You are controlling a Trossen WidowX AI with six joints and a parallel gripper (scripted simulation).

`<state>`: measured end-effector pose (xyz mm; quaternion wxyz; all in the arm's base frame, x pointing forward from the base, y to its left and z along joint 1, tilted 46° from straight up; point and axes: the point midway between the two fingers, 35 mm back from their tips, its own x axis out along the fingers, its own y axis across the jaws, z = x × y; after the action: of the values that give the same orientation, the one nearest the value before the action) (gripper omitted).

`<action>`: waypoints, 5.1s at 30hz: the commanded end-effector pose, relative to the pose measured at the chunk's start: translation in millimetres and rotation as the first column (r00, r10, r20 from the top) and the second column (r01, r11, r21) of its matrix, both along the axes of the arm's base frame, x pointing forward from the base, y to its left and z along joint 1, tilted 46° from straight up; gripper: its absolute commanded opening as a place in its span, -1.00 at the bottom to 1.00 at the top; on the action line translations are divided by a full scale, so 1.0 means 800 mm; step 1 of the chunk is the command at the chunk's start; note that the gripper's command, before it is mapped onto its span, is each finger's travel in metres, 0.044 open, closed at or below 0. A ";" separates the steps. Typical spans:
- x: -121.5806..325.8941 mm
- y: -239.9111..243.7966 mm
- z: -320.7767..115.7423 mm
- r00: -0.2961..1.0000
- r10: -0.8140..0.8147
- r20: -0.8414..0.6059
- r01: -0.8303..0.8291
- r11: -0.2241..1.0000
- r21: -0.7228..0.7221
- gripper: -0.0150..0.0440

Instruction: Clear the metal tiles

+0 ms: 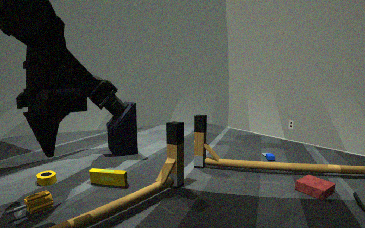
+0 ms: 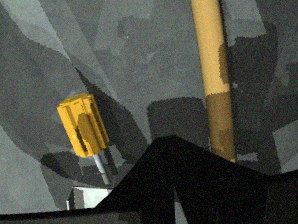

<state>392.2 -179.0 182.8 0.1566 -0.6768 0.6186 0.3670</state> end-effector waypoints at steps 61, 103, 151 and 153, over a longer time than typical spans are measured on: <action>0.010 -0.095 -0.091 1.000 0.022 -0.018 -0.022 1.000 -0.010 -0.49; 0.062 -0.088 -0.101 1.000 -0.001 0.014 0.001 1.000 -0.013 -0.49; 0.114 -0.071 -0.122 0.998 -0.028 0.053 0.029 0.999 -0.017 -0.49; 0.116 -0.070 -0.123 0.998 -0.029 0.055 0.030 0.999 -0.018 -0.49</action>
<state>481.9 -235.6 87.4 0.1709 -0.6795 0.6254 0.3434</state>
